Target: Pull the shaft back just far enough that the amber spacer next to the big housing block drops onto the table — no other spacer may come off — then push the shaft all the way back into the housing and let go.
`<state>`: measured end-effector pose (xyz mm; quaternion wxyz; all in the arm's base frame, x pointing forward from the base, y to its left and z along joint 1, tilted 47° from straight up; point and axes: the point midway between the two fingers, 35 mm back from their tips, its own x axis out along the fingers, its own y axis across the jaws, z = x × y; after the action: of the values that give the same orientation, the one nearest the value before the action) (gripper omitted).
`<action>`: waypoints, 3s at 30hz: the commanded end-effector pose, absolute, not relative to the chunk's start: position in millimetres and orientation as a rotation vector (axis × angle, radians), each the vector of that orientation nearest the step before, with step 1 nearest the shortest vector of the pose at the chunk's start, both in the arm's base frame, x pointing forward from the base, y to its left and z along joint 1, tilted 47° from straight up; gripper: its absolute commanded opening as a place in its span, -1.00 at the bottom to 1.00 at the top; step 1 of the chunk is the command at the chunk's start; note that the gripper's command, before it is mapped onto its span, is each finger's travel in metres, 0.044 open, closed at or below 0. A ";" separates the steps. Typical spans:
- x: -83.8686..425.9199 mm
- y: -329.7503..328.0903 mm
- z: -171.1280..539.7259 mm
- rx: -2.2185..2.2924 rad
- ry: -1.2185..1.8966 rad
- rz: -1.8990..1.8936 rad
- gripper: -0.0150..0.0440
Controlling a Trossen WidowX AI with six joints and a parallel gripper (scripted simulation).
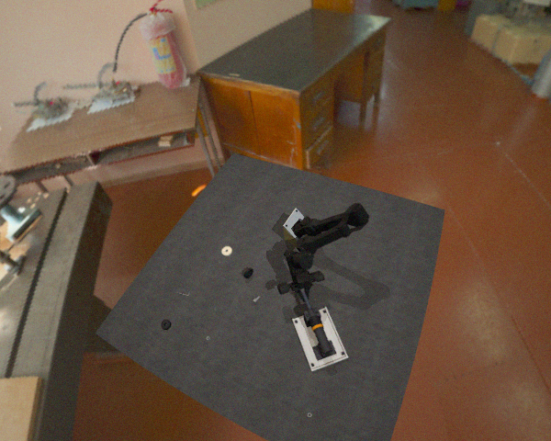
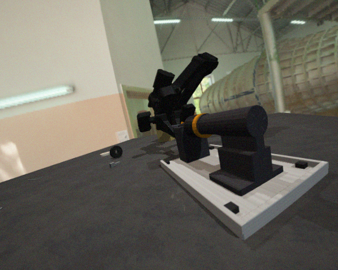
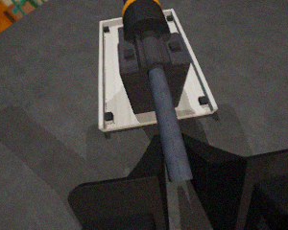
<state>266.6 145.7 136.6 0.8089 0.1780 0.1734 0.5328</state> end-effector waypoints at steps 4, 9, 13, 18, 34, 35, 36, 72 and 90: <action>265.5 145.0 136.1 0.378 0.369 1.143 -0.49; 265.2 144.7 135.8 0.378 0.369 1.143 -0.49; 264.9 144.4 135.5 0.378 0.369 1.143 -0.49; 264.6 144.1 135.2 0.378 0.369 1.143 -0.49; 263.5 143.0 134.2 0.378 0.369 1.143 -0.49; 263.5 143.0 134.1 0.378 0.369 1.143 -0.49; 263.4 142.9 134.1 0.378 0.369 1.143 -0.49; 261.0 140.6 131.8 0.378 0.369 1.142 -0.49; 259.9 139.4 130.6 0.378 0.370 1.142 -0.49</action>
<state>260.7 139.9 130.9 0.8089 0.1780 0.1737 0.5328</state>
